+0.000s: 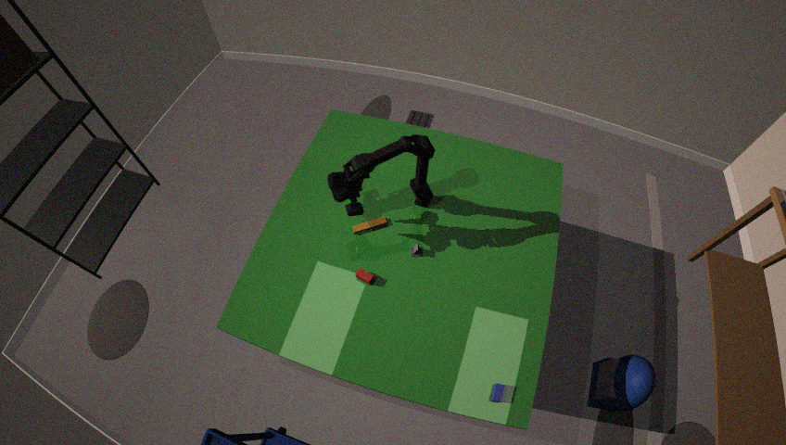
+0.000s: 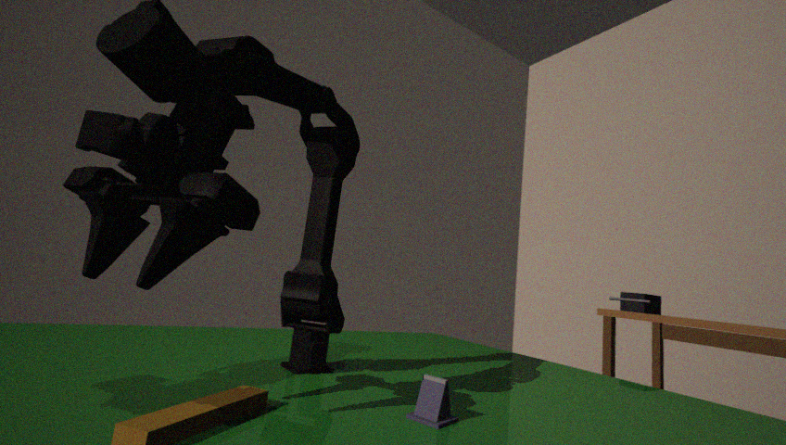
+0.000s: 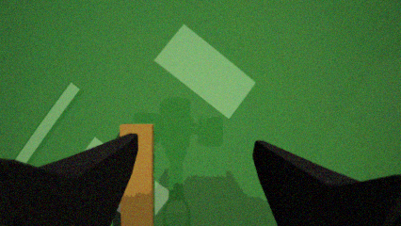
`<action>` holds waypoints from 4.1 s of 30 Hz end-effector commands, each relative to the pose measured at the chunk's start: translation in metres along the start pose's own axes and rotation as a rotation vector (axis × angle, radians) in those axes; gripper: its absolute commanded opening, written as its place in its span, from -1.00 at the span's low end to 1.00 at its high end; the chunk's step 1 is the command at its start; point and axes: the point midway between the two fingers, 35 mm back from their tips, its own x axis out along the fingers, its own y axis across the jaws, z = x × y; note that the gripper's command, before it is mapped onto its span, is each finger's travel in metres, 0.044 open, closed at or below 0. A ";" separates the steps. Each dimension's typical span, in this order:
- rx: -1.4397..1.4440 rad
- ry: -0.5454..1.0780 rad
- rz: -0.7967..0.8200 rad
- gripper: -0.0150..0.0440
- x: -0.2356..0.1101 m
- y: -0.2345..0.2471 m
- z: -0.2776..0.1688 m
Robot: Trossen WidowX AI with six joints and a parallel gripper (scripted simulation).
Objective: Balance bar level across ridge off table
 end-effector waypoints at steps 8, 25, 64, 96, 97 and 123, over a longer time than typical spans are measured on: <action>-0.039 0.304 0.052 0.58 0.028 0.051 -0.047; -0.039 0.304 0.052 0.58 0.071 0.053 -0.061; -0.042 0.300 0.047 0.13 0.094 0.053 -0.067; -0.040 0.302 0.050 -0.49 0.046 0.052 -0.048; -0.040 0.302 0.050 -0.49 0.044 0.052 -0.047; 0.000 0.306 0.049 -0.49 0.000 0.078 -0.049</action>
